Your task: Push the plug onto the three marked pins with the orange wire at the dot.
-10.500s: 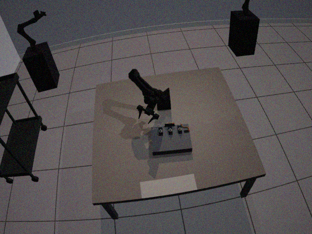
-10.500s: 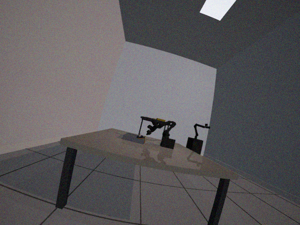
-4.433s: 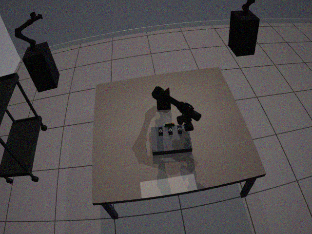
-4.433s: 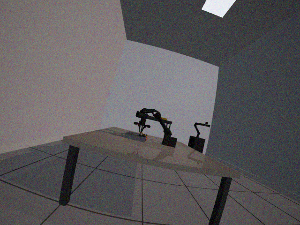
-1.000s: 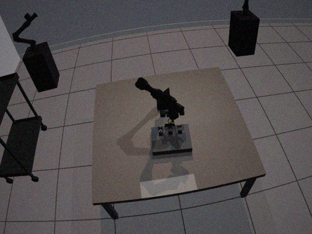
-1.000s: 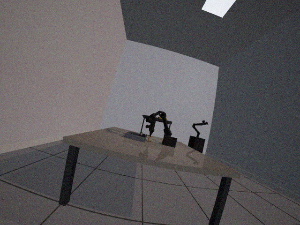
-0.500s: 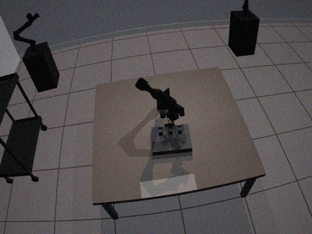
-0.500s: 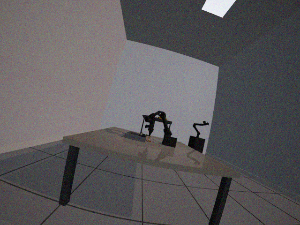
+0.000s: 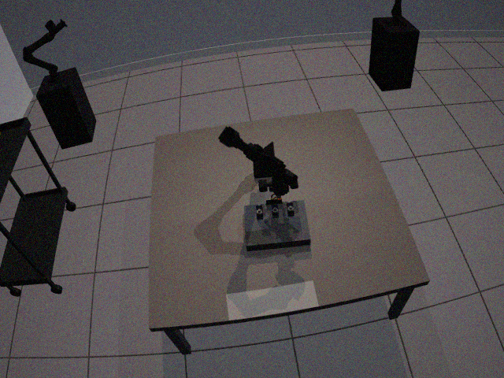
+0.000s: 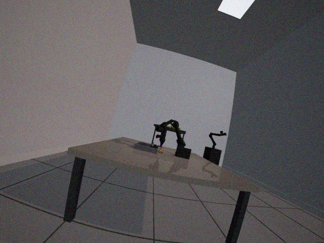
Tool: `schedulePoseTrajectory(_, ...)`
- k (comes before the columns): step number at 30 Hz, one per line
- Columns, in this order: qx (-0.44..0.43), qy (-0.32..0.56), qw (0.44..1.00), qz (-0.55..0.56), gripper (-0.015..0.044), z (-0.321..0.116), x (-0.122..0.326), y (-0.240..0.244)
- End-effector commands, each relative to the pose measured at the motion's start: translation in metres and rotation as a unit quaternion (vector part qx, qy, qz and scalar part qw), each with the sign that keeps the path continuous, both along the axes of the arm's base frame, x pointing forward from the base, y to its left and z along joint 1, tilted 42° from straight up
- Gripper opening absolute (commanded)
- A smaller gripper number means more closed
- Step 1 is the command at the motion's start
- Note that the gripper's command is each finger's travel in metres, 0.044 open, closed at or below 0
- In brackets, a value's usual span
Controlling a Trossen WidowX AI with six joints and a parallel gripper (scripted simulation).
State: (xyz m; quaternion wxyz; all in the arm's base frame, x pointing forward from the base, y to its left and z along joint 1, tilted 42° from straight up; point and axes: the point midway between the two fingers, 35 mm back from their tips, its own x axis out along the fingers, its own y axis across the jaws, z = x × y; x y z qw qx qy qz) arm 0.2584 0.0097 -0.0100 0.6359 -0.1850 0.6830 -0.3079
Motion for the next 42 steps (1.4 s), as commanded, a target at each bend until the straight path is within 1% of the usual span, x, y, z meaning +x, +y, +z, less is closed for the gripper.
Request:
schedulePoseTrajectory(1,-0.001,-0.004,1.0,0.003,0.0131,-0.002,0.0,-0.001)
schedulePoseTrajectory(6,-0.001,-0.004,1.0,0.003,0.0263,0.003,0.002,0.004)
schedulePoseTrajectory(11,0.0,-0.003,1.0,0.003,0.0394,0.036,0.007,0.033)
schedulePoseTrajectory(13,0.0,-0.003,1.0,0.003,0.044,0.043,0.007,0.039)
schedulePoseTrajectory(42,0.0,-0.003,1.0,0.003,0.044,0.043,0.007,0.039)
